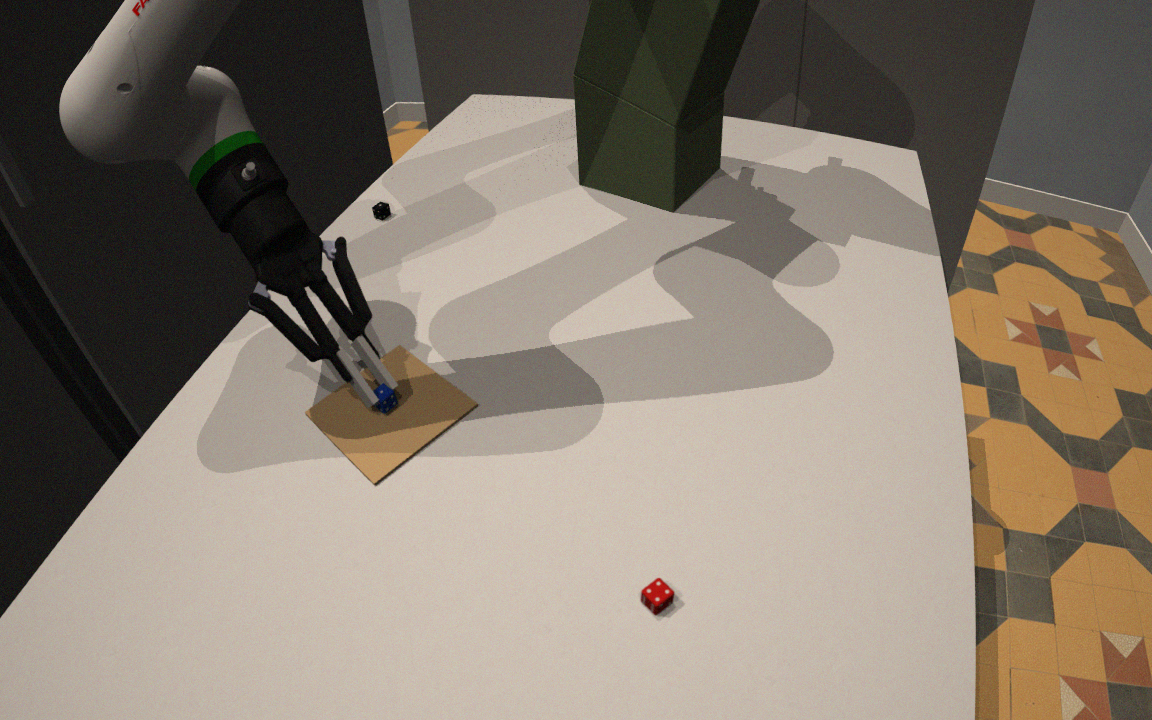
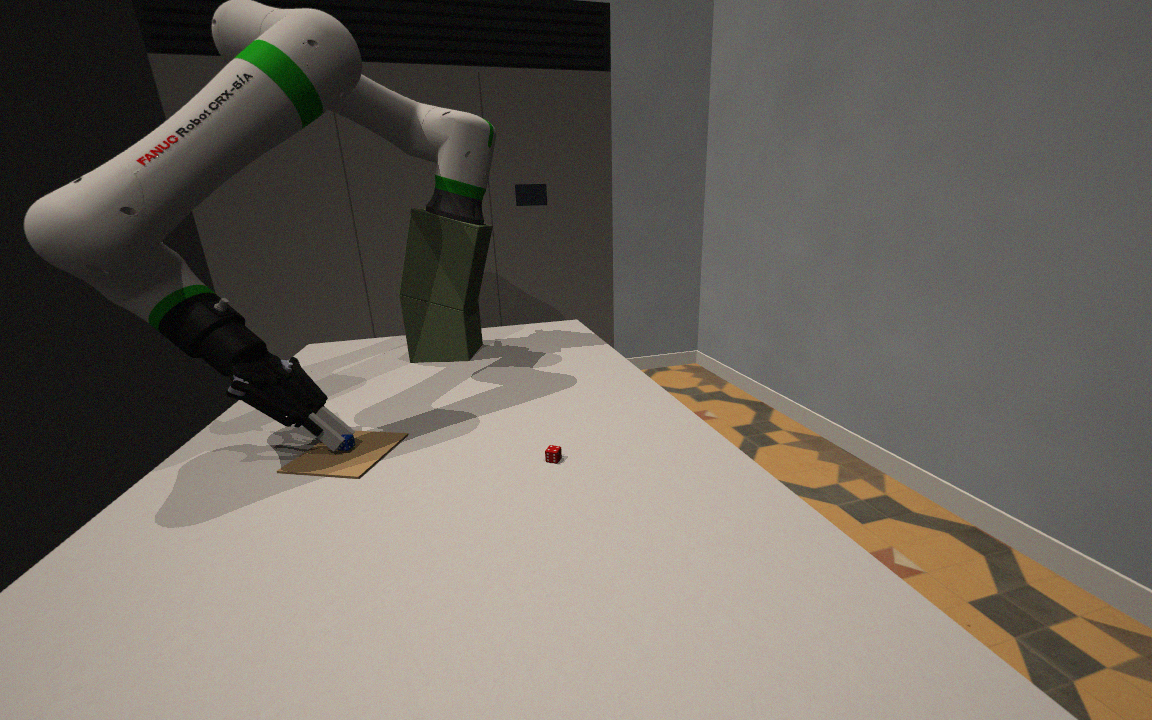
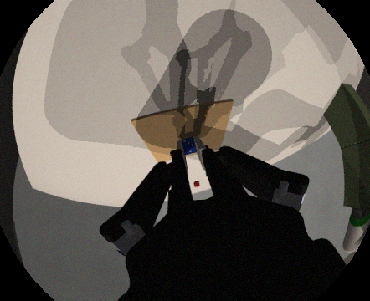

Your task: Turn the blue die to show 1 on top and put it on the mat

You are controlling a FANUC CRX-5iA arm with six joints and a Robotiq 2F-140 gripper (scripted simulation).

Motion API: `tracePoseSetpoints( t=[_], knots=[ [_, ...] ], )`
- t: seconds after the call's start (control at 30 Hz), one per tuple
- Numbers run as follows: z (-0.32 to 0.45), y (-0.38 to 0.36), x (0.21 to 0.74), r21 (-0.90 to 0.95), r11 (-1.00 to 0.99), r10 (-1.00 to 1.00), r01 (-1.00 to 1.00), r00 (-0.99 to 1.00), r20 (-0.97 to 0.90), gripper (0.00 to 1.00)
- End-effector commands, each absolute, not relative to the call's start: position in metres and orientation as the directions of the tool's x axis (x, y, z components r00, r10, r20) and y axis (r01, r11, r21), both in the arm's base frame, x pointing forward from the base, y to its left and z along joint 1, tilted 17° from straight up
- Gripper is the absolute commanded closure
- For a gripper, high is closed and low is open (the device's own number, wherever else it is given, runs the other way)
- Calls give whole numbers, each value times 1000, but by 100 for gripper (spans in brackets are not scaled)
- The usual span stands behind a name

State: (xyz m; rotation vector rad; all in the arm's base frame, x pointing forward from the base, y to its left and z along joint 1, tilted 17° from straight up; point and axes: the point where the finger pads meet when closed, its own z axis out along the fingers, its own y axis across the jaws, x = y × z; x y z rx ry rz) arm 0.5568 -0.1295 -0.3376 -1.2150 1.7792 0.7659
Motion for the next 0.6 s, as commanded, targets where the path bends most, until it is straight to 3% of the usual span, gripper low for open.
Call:
tracePoseSetpoints(
  t=[0.0, 0.57],
  knots=[
    [-338, -129, 557, 30, 347, -432, -937, -188, -882, 82],
    [-342, -128, 557, 30, 347, -432, -937, -188, -882, 82]
  ],
)
